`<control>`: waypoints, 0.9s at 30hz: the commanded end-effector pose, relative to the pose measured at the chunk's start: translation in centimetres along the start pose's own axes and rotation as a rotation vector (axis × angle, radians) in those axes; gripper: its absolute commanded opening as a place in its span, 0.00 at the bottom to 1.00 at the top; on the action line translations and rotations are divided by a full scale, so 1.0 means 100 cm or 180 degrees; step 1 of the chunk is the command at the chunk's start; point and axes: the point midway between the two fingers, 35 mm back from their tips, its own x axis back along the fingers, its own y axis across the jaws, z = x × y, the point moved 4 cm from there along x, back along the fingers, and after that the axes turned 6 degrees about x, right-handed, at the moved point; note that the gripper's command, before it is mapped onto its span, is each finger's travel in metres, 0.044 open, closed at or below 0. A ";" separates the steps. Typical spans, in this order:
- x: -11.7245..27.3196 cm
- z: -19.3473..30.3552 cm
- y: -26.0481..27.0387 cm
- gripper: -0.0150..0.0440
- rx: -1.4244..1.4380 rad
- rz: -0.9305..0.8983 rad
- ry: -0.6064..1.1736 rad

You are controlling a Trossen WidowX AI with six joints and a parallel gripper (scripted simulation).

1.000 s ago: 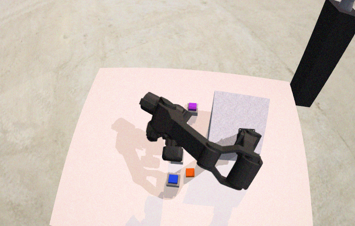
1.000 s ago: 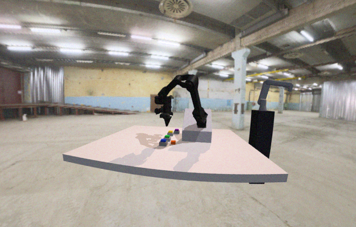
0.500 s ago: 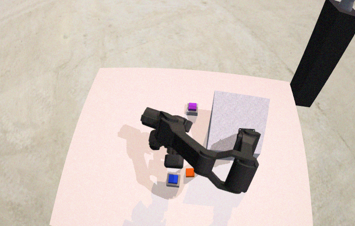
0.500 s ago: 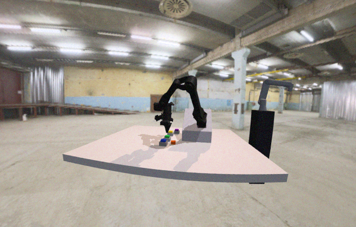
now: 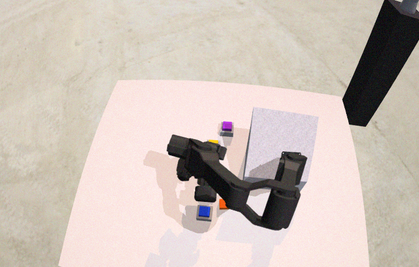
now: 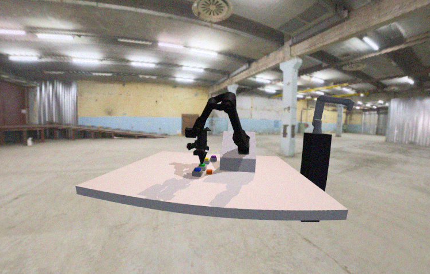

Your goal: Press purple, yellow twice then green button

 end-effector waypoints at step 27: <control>0.028 0.002 -0.001 0.29 -0.0042 -0.0021 0.0025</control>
